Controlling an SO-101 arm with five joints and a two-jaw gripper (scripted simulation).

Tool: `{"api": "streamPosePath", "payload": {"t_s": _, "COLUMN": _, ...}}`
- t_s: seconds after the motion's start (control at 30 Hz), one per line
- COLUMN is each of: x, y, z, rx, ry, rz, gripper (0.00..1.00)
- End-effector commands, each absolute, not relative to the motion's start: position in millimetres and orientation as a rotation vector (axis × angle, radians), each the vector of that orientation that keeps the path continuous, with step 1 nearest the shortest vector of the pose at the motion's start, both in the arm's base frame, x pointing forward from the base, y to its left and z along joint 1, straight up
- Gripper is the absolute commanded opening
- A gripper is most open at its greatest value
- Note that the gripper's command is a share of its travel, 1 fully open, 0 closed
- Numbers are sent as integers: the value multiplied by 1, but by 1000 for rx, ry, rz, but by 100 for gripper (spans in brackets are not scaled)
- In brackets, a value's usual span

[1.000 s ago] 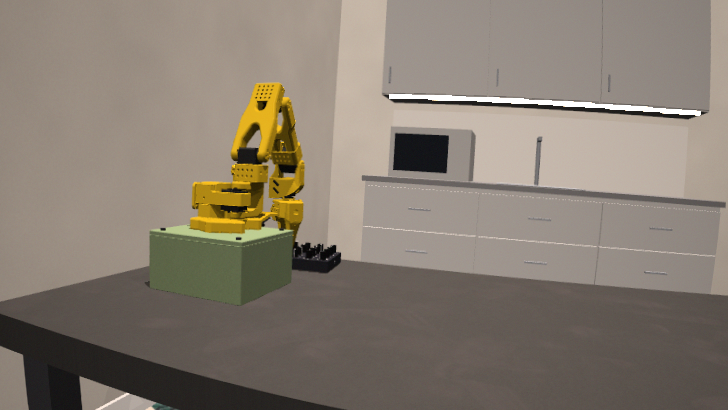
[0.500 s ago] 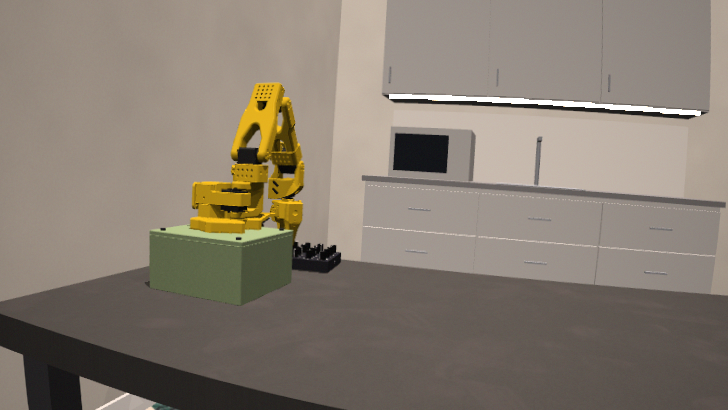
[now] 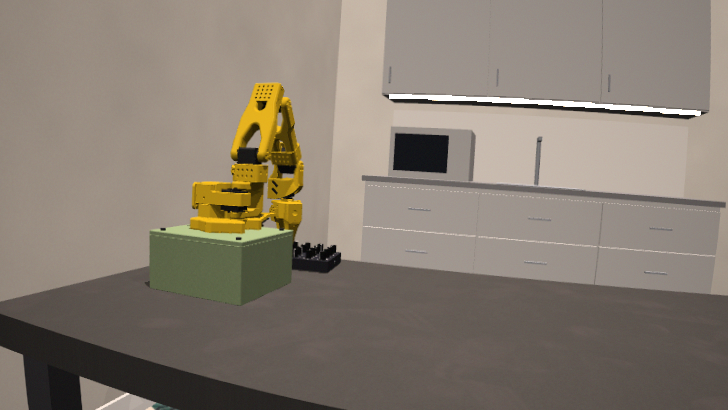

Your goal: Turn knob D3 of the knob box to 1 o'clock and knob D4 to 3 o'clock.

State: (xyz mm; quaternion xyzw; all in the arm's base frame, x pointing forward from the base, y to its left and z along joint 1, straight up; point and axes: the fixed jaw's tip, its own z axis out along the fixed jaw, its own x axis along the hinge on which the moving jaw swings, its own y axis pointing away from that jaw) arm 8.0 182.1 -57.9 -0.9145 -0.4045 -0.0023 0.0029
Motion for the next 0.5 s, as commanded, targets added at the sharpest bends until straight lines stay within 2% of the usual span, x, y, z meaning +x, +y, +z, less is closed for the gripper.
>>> {"api": "streamPosePath", "payload": {"t_s": 0.0, "x": 6, "y": 182, "z": -58, "rx": -2869, "ry": -1272, "rz": -2, "gripper": 10}}
{"api": "streamPosePath", "payload": {"t_s": 0.47, "x": 6, "y": 182, "z": -58, "rx": -2869, "ry": -1272, "rz": -2, "gripper": 7}}
